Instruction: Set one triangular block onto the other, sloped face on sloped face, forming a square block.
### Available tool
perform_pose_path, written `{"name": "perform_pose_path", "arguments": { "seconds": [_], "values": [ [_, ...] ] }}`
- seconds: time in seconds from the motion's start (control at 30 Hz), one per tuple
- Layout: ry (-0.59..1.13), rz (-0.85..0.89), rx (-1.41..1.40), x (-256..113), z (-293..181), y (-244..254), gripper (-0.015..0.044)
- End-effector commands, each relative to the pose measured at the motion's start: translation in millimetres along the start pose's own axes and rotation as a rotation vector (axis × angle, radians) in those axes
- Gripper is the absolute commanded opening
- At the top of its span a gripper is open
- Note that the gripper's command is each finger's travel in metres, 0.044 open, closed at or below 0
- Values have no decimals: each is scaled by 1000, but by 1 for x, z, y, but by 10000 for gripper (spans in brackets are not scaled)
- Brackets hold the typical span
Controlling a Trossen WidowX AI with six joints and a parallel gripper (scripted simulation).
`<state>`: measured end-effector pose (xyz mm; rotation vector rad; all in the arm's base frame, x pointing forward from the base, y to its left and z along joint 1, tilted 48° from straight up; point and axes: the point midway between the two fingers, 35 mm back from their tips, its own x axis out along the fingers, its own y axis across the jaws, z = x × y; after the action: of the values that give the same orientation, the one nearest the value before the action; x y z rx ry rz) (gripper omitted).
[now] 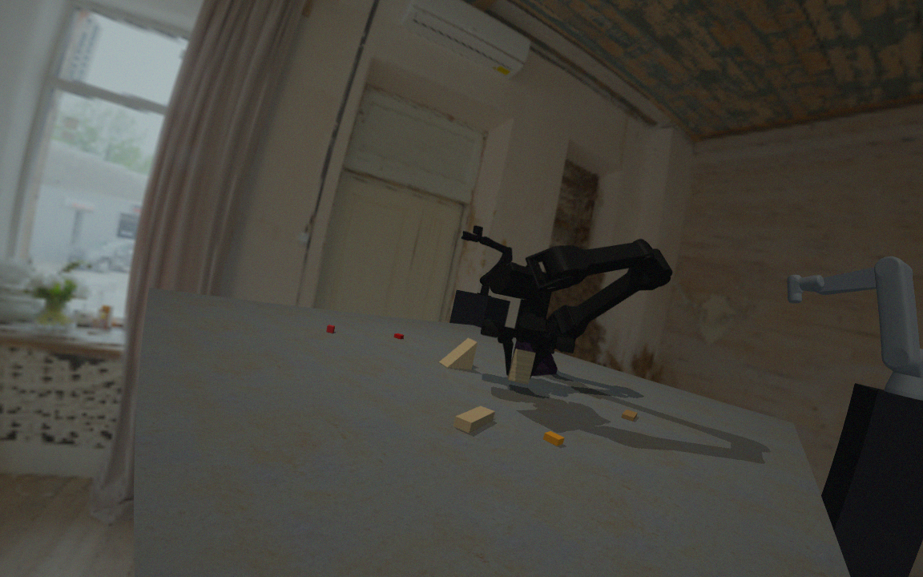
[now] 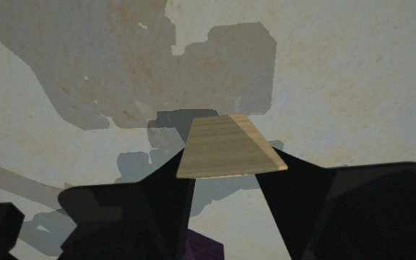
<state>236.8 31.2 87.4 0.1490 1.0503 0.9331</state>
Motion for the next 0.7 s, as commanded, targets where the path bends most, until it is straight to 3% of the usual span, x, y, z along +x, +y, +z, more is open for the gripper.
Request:
{"name": "perform_pose_path", "arguments": {
  "seconds": [0.0, 0.27, 0.67],
  "values": [
    [2, -6, -5, -9, 0, -1, 0],
    [1, -3, 37, -7, 0, 0, 0],
    [-1, 0, 352, -6, 0, 1, 0]
  ]
}}
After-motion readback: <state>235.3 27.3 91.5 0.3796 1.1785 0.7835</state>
